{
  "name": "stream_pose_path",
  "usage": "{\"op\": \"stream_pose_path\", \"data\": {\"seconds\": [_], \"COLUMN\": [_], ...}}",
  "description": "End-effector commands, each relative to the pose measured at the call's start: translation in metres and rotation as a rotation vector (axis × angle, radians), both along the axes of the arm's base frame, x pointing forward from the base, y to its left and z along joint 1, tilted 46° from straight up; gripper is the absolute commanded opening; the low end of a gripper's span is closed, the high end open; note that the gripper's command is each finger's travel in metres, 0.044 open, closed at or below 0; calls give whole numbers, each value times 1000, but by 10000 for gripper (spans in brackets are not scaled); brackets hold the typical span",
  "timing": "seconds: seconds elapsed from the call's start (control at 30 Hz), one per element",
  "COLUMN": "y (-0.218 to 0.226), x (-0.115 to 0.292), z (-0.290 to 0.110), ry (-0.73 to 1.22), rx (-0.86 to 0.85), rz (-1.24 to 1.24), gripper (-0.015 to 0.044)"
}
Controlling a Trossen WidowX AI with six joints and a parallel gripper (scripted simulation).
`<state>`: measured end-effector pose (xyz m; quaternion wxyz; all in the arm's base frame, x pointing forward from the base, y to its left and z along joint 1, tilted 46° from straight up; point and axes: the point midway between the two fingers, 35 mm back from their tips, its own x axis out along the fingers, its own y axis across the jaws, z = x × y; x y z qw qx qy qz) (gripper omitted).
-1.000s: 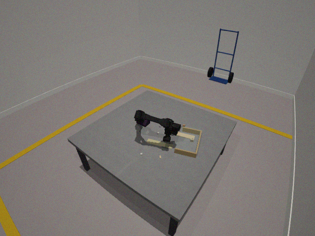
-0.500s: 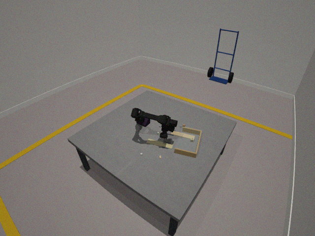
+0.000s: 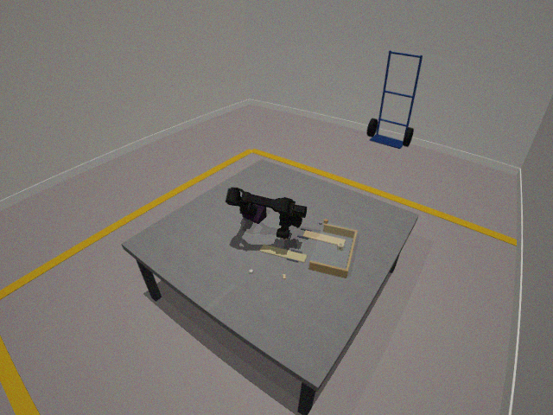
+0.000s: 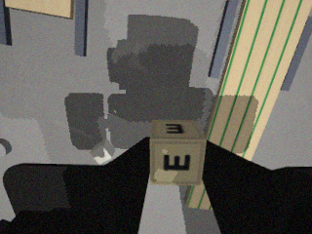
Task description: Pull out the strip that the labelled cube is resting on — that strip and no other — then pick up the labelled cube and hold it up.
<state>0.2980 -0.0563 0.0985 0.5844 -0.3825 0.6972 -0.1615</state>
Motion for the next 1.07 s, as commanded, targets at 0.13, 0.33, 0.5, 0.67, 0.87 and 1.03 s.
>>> {"op": "stream_pose_path", "data": {"seconds": [0.13, 0.33, 0.5, 0.67, 0.87, 1.03], "y": [6, 27, 30, 30, 30, 30], "x": [-13, -12, -12, -12, -12, -12], "z": [-2, 18, 21, 21, 21, 21], "ry": [-8, -8, -7, -7, -7, -7], "rx": [6, 7, 7, 7, 7, 7], "rz": [-2, -2, -2, -2, -2, -2], "gripper": [0, 0, 0, 0, 0, 0]}}
